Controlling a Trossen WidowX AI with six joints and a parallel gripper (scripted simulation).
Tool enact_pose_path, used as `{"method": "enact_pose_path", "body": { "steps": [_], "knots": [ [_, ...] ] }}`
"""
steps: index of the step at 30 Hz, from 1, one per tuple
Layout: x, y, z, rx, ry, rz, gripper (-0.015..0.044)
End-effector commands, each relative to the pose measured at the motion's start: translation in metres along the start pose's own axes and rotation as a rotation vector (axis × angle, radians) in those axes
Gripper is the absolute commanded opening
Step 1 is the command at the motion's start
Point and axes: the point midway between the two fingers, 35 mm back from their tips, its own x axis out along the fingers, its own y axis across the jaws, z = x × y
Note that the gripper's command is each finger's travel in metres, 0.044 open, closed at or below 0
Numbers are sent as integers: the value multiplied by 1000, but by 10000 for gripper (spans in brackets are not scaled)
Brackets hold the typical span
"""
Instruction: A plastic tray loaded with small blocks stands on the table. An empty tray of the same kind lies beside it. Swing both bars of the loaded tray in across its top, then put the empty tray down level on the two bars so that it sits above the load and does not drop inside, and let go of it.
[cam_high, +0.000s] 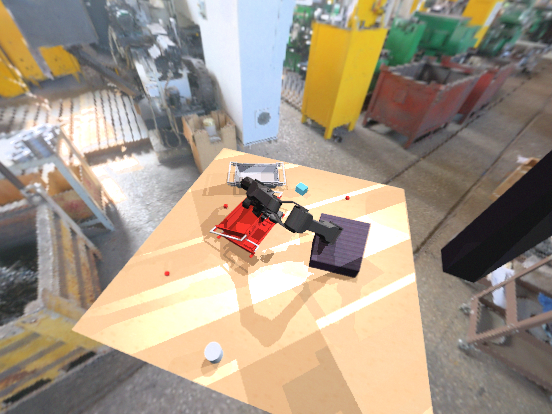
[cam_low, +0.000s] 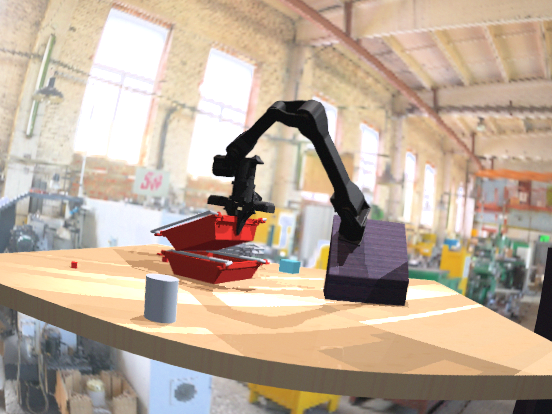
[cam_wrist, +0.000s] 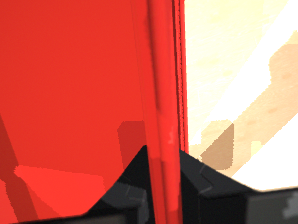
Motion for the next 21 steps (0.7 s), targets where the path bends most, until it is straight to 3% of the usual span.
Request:
{"method": "enact_pose_path", "body": {
  "steps": [1,21],
  "knots": [
    [4,-4,-1,3,2,-17,0],
    [11,-9,-1,3,2,-17,0]
  ]
}}
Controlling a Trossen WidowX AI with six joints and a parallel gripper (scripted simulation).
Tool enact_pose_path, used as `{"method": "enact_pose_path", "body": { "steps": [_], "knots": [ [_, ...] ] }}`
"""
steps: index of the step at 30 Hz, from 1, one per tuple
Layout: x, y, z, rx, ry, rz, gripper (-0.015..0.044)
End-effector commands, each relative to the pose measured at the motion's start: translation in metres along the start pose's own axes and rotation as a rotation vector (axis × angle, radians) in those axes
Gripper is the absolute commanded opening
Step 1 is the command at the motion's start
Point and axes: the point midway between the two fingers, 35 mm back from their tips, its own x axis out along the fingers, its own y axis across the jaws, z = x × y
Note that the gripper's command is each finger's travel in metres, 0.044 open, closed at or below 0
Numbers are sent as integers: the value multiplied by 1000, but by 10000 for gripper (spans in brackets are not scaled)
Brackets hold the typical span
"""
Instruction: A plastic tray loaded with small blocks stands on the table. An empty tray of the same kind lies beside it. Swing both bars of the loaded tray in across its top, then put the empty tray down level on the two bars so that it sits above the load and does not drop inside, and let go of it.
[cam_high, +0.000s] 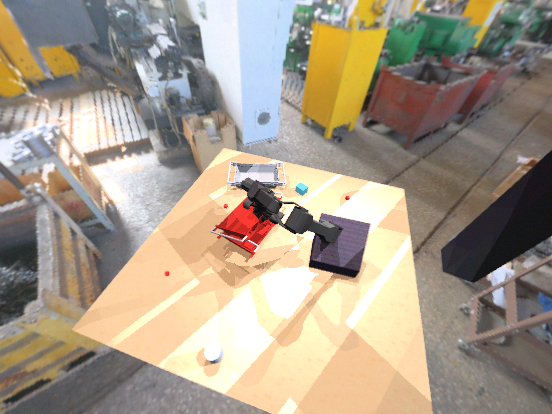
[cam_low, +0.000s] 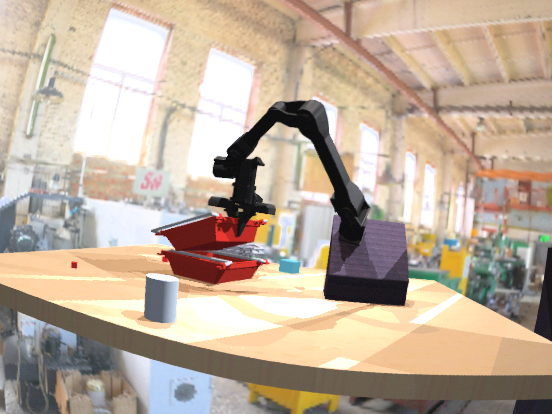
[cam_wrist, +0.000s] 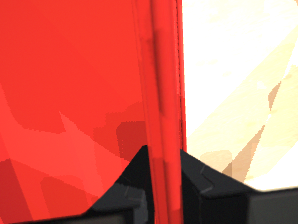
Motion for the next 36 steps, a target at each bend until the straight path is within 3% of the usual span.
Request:
{"method": "enact_pose_path", "body": {
  "steps": [1,36],
  "knots": [
    [7,-6,-1,3,2,-18,0],
    [15,-11,-1,3,2,-18,0]
  ]
}}
